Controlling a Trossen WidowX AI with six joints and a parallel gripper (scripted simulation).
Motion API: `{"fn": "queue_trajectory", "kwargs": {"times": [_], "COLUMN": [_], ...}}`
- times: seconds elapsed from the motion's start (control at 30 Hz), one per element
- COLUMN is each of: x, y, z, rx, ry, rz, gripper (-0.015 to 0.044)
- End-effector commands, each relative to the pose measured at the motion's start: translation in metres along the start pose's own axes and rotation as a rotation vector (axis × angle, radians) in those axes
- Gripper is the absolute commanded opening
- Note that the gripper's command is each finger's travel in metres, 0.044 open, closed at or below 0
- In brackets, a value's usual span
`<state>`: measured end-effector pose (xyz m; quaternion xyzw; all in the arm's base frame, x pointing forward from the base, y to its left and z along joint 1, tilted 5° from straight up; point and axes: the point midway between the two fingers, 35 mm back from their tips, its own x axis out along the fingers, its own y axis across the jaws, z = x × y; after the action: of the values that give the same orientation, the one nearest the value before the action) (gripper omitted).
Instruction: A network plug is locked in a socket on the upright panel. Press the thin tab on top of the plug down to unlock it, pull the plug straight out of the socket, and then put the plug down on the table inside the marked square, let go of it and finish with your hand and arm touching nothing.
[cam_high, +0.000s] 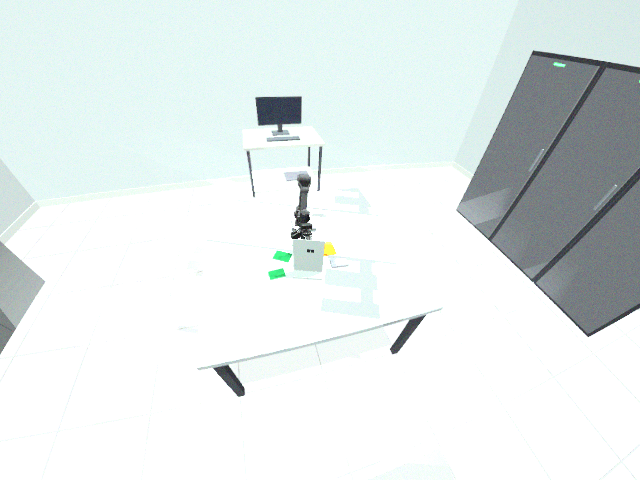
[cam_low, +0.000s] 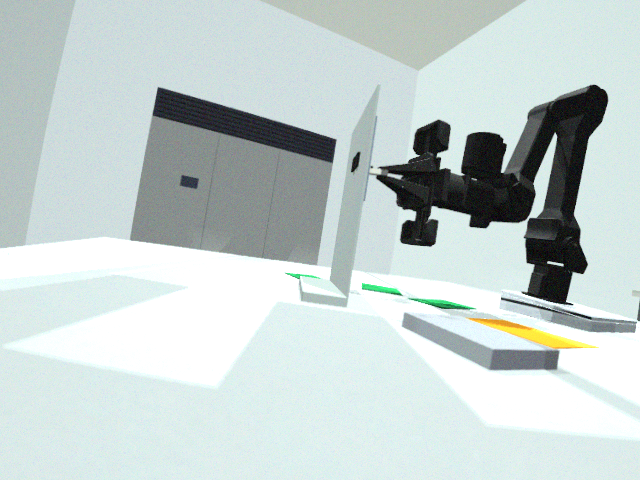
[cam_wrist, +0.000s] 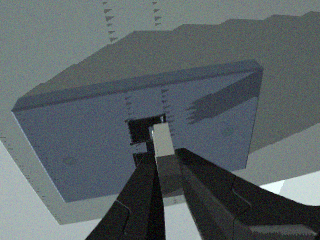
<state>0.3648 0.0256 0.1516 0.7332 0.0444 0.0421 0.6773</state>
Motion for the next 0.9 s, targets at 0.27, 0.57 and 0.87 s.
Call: {"fn": "queue_trajectory", "kwargs": {"times": [0.27, 0.57, 0.87], "x": [-0.007, -0.012, -0.017], "y": [0.001, 0.001, 0.001], "z": [-0.002, -0.004, -0.005], "rx": [0.003, 0.004, 0.004], "ry": [-0.003, -0.003, -0.003], "rz": [0.002, 0.002, 0.002], "gripper": [0.0, 0.0, 0.0]}}
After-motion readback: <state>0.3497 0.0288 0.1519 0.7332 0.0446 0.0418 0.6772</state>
